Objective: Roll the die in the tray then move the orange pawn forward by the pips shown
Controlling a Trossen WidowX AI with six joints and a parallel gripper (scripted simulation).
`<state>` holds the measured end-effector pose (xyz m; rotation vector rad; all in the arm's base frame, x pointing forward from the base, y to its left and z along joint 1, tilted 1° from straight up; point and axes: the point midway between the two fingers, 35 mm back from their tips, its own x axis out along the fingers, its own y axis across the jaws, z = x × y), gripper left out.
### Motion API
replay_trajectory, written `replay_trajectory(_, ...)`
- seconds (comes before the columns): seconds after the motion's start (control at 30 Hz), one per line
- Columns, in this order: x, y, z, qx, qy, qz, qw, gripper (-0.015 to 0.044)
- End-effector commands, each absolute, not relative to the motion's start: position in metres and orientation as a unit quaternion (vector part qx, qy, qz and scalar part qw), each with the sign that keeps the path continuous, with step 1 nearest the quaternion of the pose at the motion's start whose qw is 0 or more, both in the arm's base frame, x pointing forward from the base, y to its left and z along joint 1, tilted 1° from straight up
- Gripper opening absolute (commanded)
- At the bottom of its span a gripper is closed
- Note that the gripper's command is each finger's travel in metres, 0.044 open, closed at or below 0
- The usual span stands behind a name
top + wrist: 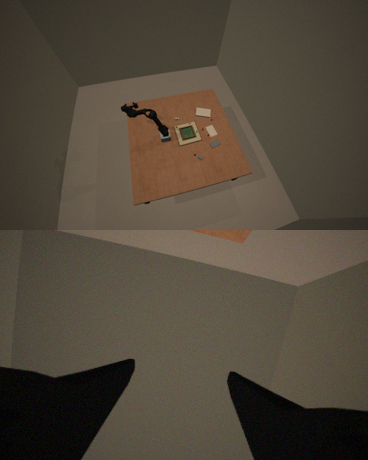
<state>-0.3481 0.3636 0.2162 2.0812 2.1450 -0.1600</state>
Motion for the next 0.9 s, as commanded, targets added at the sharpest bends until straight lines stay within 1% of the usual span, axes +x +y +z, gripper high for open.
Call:
replay_trajectory(0.0,-0.346,0.366,0.215,0.695,0.713,-0.058,0.072,0.0374)
replay_trajectory(0.07,-0.328,0.38,0.207,0.706,0.699,-0.1,0.052,0.0321)
replay_trajectory(0.13,-0.3,0.401,0.194,0.723,0.671,-0.162,0.019,0.0275)
replay_trajectory(0.3,-0.222,0.439,0.16,0.756,0.57,-0.314,-0.076,0.0275)
replay_trajectory(0.47,-0.146,0.458,0.129,0.769,0.438,-0.432,-0.177,0.0275)
replay_trajectory(0.67,-0.066,0.457,0.098,0.756,0.261,-0.522,-0.297,0.0275)
replay_trajectory(0.87,0.013,0.435,0.068,0.705,0.047,-0.563,-0.428,0.0275)
